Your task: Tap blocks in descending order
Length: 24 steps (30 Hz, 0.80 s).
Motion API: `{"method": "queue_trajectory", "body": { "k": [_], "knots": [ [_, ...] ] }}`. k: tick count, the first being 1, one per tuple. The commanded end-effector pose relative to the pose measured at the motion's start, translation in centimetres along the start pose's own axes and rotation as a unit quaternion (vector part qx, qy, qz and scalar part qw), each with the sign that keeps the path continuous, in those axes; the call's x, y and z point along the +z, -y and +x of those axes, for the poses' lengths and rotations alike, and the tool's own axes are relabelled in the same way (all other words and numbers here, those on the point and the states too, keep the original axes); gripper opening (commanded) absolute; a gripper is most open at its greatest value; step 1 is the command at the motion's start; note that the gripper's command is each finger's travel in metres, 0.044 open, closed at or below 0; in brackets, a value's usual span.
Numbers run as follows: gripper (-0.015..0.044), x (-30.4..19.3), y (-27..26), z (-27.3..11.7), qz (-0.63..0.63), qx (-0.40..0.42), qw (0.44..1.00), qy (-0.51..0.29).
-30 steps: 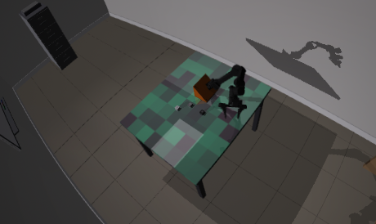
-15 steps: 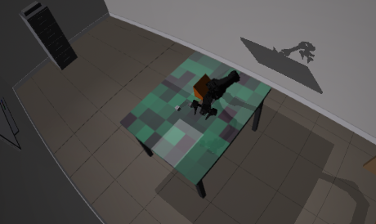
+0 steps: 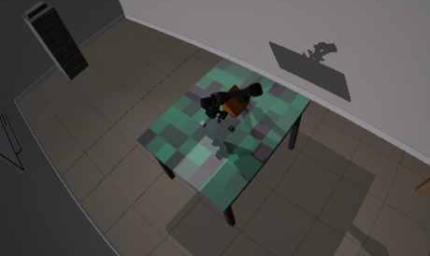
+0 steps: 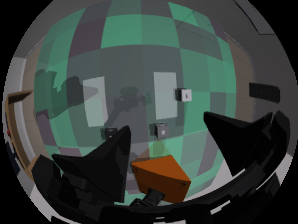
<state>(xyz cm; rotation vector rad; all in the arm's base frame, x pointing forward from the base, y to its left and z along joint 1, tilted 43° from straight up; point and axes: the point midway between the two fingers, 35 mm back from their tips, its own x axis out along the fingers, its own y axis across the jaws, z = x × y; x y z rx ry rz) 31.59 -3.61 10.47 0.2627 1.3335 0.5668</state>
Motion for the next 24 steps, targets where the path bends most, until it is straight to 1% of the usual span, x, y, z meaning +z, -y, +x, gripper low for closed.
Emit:
{"method": "queue_trajectory", "body": {
  "k": [1, 3, 5, 24],
  "knots": [
    [0.0400, -6.1, 3.1, 2.1, 0.048, 0.069, 0.994, -0.073],
    [0.0400, -7.8, 3.5, 2.6, 0.061, 0.095, 0.990, -0.089],
    [0.0400, -8.4, 3.6, 2.7, 0.066, 0.104, 0.988, -0.093],
    [0.0400, -8.4, 3.6, 2.7, 0.066, 0.104, 0.988, -0.093]
  ]
}}
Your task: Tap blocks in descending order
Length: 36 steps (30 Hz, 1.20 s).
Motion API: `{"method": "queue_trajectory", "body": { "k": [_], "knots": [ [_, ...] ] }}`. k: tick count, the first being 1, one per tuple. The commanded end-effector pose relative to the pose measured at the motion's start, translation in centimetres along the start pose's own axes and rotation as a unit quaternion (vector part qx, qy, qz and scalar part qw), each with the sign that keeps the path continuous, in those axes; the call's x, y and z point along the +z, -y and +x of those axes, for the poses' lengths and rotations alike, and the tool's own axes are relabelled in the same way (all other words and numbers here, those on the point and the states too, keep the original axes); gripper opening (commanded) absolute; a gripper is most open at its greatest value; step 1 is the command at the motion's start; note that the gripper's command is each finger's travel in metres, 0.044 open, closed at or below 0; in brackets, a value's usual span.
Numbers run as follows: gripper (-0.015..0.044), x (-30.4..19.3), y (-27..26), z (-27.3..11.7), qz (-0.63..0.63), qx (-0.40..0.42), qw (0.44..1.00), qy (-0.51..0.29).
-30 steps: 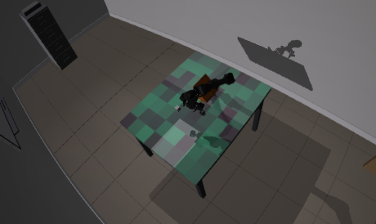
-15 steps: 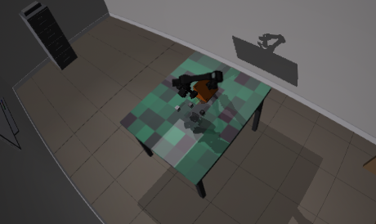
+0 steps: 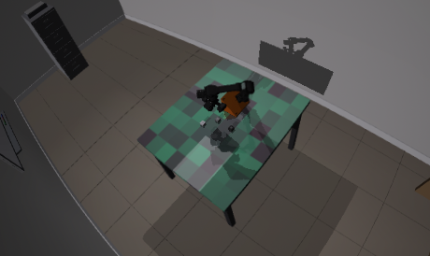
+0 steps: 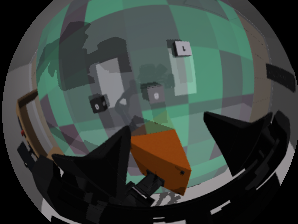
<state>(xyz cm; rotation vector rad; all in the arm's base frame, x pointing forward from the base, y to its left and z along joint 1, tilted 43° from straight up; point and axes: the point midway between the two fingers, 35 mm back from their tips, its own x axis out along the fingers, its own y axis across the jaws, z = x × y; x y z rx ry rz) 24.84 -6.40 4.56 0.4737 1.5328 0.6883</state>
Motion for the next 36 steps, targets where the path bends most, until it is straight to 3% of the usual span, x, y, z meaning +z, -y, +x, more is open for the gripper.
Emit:
{"method": "queue_trajectory", "body": {
  "k": [1, 7, 15, 36],
  "knots": [
    [0.0400, -0.1, 0.0, 0.1, -0.001, 0.001, 1.000, -0.003],
    [0.0400, 0.3, -1.2, 0.0, -0.001, -0.001, 1.000, -0.003],
    [0.0400, 1.2, -13.6, 0.0, -0.001, 0.004, 1.000, -0.004],
    [0.0400, 1.2, -13.8, 0.0, -0.001, 0.004, 1.000, -0.004]
  ]
}}
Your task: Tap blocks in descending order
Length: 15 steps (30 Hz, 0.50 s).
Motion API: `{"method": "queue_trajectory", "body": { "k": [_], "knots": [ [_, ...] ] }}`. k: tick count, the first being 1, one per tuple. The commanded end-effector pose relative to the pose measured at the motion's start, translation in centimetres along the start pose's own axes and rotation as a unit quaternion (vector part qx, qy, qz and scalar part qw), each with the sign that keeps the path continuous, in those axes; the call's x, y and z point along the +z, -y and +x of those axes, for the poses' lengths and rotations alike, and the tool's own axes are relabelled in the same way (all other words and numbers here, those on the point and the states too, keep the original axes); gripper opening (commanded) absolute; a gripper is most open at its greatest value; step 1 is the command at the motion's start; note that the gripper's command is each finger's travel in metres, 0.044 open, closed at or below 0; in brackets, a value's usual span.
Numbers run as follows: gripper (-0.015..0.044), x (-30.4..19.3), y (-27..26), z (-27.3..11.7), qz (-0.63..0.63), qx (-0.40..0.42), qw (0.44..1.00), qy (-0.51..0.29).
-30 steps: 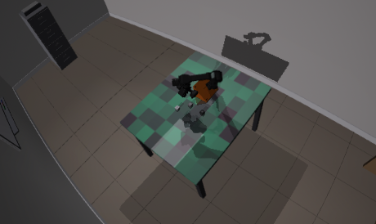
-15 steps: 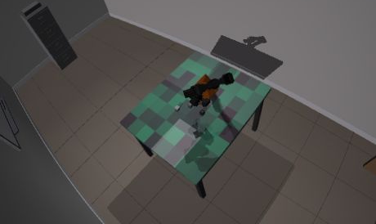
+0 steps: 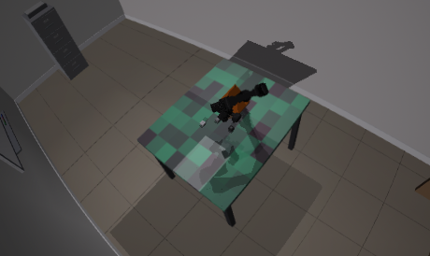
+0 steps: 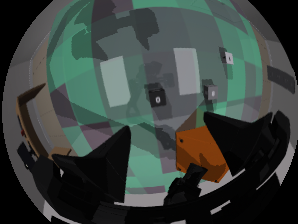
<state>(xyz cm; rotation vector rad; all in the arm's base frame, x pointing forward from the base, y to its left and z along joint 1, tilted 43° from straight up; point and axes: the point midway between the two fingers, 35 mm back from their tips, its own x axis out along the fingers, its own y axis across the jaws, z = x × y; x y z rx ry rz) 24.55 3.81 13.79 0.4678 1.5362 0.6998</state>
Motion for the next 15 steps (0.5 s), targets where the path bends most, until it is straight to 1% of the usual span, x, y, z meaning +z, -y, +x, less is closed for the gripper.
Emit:
{"method": "queue_trajectory", "body": {
  "k": [1, 6, 10, 15],
  "knots": [
    [0.0400, 0.0, -0.1, 0.0, 0.003, 0.002, 1.000, 0.000],
    [0.0400, 0.6, 0.5, -0.1, 0.003, 0.002, 1.000, 0.001],
    [0.0400, 3.6, 4.8, -0.8, 0.003, -0.002, 1.000, 0.002],
    [0.0400, 6.6, 11.5, -1.0, 0.002, -0.004, 1.000, 0.003]
  ]
}}
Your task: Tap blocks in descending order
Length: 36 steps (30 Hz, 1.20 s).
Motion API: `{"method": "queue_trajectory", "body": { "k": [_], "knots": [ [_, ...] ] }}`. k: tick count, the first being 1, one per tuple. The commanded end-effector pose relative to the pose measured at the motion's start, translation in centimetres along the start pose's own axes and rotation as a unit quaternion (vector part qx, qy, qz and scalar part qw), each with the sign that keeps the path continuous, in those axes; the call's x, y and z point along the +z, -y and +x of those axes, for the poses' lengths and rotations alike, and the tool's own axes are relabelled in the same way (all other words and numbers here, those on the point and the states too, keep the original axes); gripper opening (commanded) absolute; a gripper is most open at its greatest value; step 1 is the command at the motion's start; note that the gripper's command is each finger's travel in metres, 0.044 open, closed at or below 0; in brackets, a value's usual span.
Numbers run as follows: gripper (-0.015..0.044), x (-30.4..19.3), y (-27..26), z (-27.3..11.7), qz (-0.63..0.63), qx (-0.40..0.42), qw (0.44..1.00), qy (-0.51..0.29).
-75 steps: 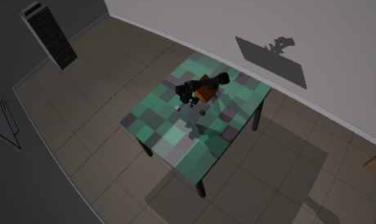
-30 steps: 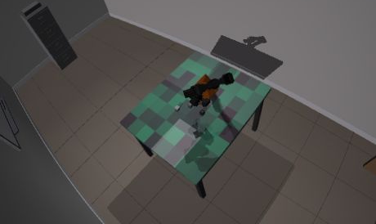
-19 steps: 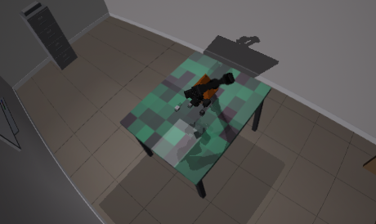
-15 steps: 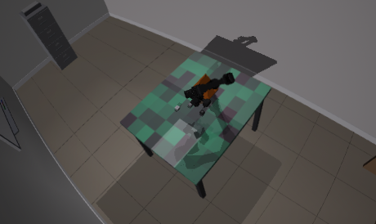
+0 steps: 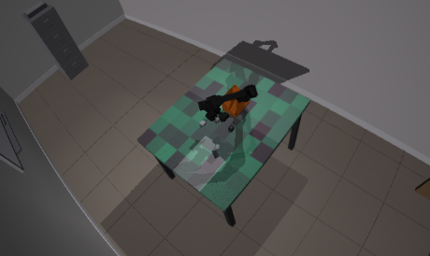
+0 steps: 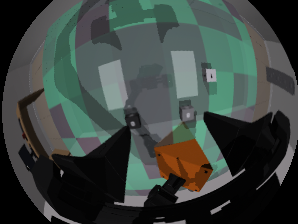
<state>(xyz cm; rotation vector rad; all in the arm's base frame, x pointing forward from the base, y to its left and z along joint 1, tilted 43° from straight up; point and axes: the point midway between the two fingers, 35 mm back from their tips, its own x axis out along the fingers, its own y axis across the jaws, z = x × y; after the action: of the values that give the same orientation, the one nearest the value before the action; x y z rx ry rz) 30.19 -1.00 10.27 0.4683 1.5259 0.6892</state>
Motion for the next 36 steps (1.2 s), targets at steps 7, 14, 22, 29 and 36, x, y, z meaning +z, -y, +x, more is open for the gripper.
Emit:
{"method": "queue_trajectory", "body": {
  "k": [7, 14, 22, 29, 36],
  "knots": [
    [0.0400, 3.3, 13.1, 1.1, -0.001, 0.000, 1.000, -0.003],
    [0.0400, 3.3, 13.1, 1.1, -0.001, 0.000, 1.000, -0.003],
    [0.0400, 3.3, 13.1, 1.1, -0.001, 0.000, 1.000, -0.003],
    [0.0400, 3.3, 13.1, 1.1, -0.001, 0.000, 1.000, -0.003],
    [0.0400, -0.4, 10.7, 0.6, 0.001, 0.001, 1.000, -0.004]
  ]
}}
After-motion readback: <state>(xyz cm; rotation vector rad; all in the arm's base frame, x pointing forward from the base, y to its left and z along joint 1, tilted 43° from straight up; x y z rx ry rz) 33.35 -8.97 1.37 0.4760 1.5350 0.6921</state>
